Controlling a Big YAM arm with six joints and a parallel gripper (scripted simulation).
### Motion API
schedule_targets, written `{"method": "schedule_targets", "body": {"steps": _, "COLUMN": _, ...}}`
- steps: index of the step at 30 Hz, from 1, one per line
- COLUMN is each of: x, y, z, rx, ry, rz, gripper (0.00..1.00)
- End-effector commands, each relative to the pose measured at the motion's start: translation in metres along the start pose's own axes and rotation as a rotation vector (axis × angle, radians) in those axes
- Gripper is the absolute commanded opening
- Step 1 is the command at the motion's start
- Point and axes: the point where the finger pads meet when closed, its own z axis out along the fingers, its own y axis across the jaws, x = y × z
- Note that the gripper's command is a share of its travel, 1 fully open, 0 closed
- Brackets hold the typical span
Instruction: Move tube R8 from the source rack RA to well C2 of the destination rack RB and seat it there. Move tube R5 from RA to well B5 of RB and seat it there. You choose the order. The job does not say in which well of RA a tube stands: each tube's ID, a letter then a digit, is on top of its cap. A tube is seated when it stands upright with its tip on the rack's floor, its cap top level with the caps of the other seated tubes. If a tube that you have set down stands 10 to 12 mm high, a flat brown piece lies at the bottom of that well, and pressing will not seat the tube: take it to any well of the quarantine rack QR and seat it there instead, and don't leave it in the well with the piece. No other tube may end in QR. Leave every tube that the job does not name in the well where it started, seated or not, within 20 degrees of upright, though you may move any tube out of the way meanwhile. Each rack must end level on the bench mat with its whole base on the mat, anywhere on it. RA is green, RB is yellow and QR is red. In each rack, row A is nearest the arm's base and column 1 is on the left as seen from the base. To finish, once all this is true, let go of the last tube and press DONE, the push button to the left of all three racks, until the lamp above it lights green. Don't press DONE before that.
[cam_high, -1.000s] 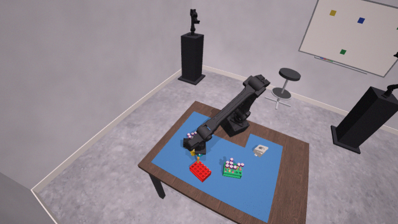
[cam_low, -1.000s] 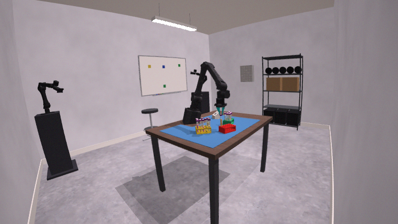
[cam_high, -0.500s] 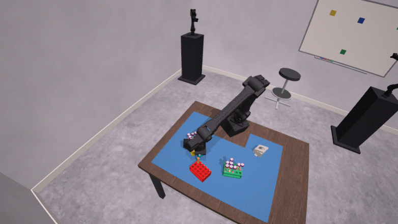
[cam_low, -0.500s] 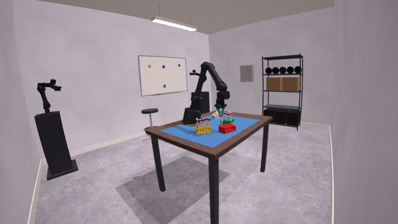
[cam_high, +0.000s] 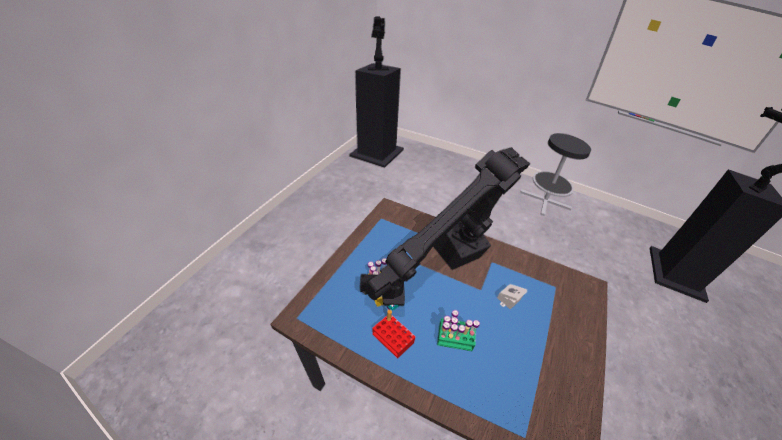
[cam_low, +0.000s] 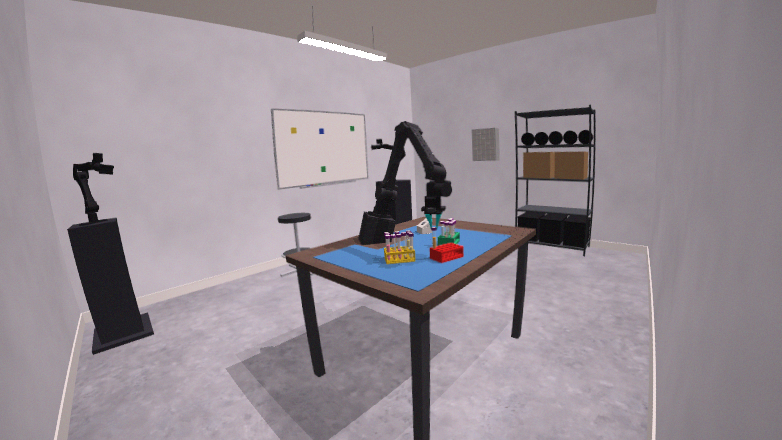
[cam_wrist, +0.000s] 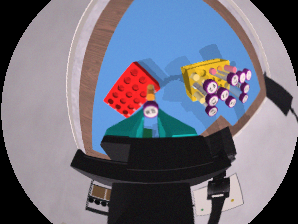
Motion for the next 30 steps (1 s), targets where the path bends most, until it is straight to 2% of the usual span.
{"method": "schedule_targets", "body": {"steps": 1, "x": -0.004, "y": 0.0111, "z": 0.0031, "rx": -0.012, "ry": -0.012, "rz": -0.002, "gripper": 0.0}}
{"method": "schedule_targets", "body": {"steps": 21, "x": -0.0045, "y": 0.0101, "z": 0.0053, "rx": -0.011, "ry": -0.011, "rz": 0.001, "gripper": 0.0}}
{"method": "schedule_targets", "body": {"steps": 30, "x": -0.0017, "y": 0.0073, "z": 0.0129, "rx": -0.006, "ry": -0.006, "rz": 0.002, "gripper": 0.0}}
